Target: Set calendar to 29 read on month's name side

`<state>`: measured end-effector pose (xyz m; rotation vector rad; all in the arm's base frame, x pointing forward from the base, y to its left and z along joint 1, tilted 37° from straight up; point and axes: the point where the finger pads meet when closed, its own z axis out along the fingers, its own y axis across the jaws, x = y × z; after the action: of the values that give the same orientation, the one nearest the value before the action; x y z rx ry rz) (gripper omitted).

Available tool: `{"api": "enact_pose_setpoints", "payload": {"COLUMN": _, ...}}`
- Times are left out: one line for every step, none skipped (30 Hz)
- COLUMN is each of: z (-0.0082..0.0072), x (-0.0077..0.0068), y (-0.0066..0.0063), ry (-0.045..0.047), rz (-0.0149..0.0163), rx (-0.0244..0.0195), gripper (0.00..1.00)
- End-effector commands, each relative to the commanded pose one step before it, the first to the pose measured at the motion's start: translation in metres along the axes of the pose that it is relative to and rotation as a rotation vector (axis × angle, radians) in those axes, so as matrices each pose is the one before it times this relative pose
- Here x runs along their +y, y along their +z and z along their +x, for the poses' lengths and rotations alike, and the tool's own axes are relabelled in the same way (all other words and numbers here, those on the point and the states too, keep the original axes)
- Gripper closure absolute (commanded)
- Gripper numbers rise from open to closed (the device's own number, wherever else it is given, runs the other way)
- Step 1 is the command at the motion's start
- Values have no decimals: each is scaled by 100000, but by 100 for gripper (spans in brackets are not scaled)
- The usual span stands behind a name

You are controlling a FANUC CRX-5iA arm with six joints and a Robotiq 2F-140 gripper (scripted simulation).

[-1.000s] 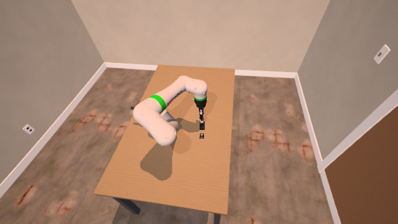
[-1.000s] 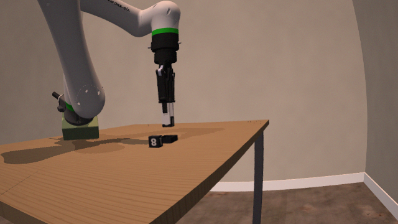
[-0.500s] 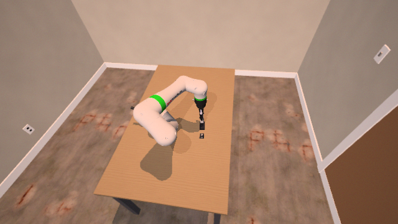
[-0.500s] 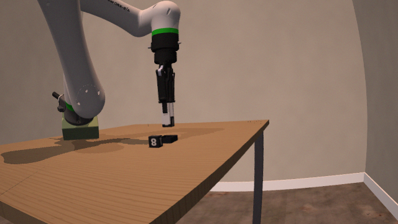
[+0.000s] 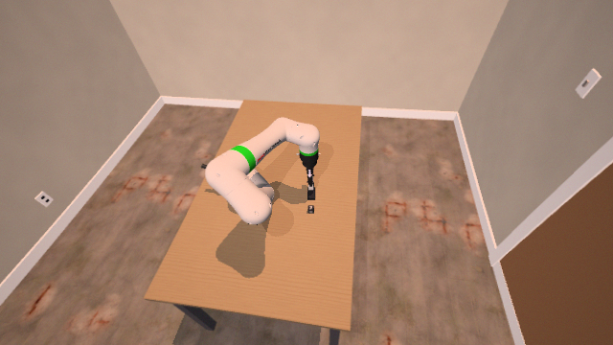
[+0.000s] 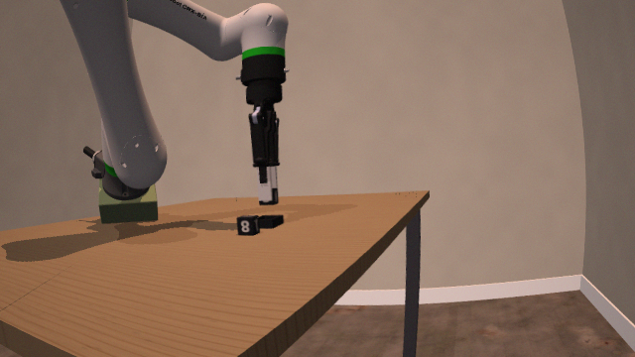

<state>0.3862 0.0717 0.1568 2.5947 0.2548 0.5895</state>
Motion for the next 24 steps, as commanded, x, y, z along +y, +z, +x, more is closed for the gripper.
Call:
{"api": "enact_pose_setpoints", "payload": {"z": 13, "x": -14, "y": 206, "ry": -2, "rz": 22, "rx": 38, "gripper": 83}}
{"api": "enact_pose_setpoints", "payload": {"z": -1, "x": 0, "y": 85, "ry": -1, "rz": 1, "rx": -1, "gripper": 83}}
{"api": "enact_pose_setpoints", "payload": {"z": 0, "x": 0, "y": 87, "ry": 0, "rz": 0, "rx": 1, "gripper": 83}}
{"api": "enact_pose_setpoints", "payload": {"z": 0, "x": 0, "y": 89, "ry": 0, "rz": 0, "rx": 0, "gripper": 83}}
{"api": "enact_pose_setpoints", "payload": {"z": 0, "x": 0, "y": 91, "ry": 0, "rz": 0, "rx": 0, "gripper": 83}}
{"api": "enact_pose_setpoints", "payload": {"z": 0, "x": 0, "y": 92, "ry": 0, "rz": 0, "rx": 0, "gripper": 83}}
{"api": "enact_pose_setpoints", "payload": {"z": 0, "x": 0, "y": 93, "ry": -1, "rz": 1, "rx": -1, "gripper": 83}}
{"api": "enact_pose_setpoints", "payload": {"z": 1, "x": 0, "y": 92, "ry": 1, "rz": -1, "rx": 1, "gripper": 83}}
{"api": "enact_pose_setpoints", "payload": {"z": 0, "x": 0, "y": 0, "ry": 0, "rz": 0, "rx": 0, "gripper": 83}}
{"api": "enact_pose_setpoints", "payload": {"z": 0, "x": 0, "y": 0, "ry": 0, "rz": 0, "rx": 0, "gripper": 83}}
{"api": "enact_pose_setpoints", "payload": {"z": 0, "x": 0, "y": 92, "ry": 0, "rz": 0, "rx": 0, "gripper": 83}}
{"api": "enact_pose_setpoints", "payload": {"z": 0, "x": 0, "y": 90, "ry": 0, "rz": 0, "rx": 0, "gripper": 83}}
{"api": "enact_pose_setpoints", "payload": {"z": 0, "x": 0, "y": 89, "ry": 0, "rz": 0, "rx": -1, "gripper": 83}}
{"api": "enact_pose_setpoints", "payload": {"z": 0, "x": 0, "y": 87, "ry": 0, "rz": 0, "rx": 0, "gripper": 83}}
{"api": "enact_pose_setpoints", "payload": {"z": 0, "x": 0, "y": 84, "ry": 1, "rz": -1, "rx": 1, "gripper": 83}}
{"api": "enact_pose_setpoints", "payload": {"z": 0, "x": 0, "y": 81, "ry": 0, "rz": 0, "rx": 0, "gripper": 83}}
{"api": "enact_pose_setpoints", "payload": {"z": 0, "x": 0, "y": 77, "ry": 0, "rz": 0, "rx": 0, "gripper": 83}}
{"api": "enact_pose_setpoints", "payload": {"z": 0, "x": 0, "y": 73, "ry": 0, "rz": 0, "rx": 0, "gripper": 83}}
{"api": "enact_pose_setpoints", "payload": {"z": 0, "x": 0, "y": 69, "ry": -1, "rz": 1, "rx": -1, "gripper": 83}}
{"api": "enact_pose_setpoints", "payload": {"z": 0, "x": 0, "y": 64, "ry": 0, "rz": 0, "rx": 0, "gripper": 83}}
{"api": "enact_pose_setpoints", "payload": {"z": 0, "x": 0, "y": 59, "ry": 0, "rz": 0, "rx": 0, "gripper": 83}}
{"api": "enact_pose_setpoints", "payload": {"z": 0, "x": 0, "y": 54, "ry": 0, "rz": 0, "rx": 0, "gripper": 83}}
{"api": "enact_pose_setpoints", "payload": {"z": 0, "x": 0, "y": 49, "ry": 0, "rz": 0, "rx": 0, "gripper": 83}}
{"api": "enact_pose_setpoints", "payload": {"z": 0, "x": 0, "y": 43, "ry": 0, "rz": 0, "rx": 0, "gripper": 83}}
